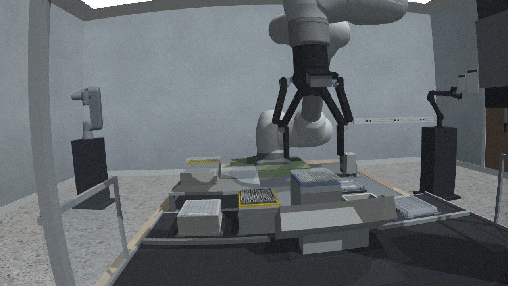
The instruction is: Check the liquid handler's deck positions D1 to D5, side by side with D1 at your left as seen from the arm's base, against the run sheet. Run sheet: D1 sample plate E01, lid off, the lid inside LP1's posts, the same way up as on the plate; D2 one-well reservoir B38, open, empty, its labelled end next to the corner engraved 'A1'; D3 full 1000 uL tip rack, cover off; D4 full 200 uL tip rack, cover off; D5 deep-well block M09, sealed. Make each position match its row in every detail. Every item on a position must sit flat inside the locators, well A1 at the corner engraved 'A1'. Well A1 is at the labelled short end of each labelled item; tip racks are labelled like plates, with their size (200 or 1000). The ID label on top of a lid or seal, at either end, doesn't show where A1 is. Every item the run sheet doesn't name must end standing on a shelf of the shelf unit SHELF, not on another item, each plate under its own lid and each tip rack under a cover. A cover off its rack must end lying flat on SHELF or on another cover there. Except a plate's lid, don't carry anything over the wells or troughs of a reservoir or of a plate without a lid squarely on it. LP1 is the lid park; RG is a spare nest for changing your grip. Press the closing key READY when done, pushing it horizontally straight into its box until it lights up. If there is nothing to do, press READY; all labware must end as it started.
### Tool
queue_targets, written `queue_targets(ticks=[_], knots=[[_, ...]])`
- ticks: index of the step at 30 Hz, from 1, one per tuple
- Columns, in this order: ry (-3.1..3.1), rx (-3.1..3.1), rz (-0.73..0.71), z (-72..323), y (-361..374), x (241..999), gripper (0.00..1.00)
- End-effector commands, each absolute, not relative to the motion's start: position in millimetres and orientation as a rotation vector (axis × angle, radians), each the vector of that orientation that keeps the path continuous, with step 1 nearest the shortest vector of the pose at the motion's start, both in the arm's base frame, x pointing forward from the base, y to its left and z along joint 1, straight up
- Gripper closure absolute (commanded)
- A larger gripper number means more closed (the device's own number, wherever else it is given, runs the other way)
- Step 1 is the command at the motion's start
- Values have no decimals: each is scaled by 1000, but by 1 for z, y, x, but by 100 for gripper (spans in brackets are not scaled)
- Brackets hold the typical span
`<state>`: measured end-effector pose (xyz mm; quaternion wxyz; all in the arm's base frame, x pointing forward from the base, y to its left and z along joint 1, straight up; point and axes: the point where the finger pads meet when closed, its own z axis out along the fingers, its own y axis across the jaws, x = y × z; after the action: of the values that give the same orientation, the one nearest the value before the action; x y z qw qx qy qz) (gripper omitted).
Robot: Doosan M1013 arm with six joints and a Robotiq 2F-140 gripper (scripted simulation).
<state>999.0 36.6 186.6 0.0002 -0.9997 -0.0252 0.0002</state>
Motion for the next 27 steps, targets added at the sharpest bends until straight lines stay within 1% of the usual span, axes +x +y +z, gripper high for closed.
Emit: queue_targets(ticks=[1,27], knots=[[-79,-3140,-3,184,37,999,21],[-79,-3140,-3,147,37,999,21]])
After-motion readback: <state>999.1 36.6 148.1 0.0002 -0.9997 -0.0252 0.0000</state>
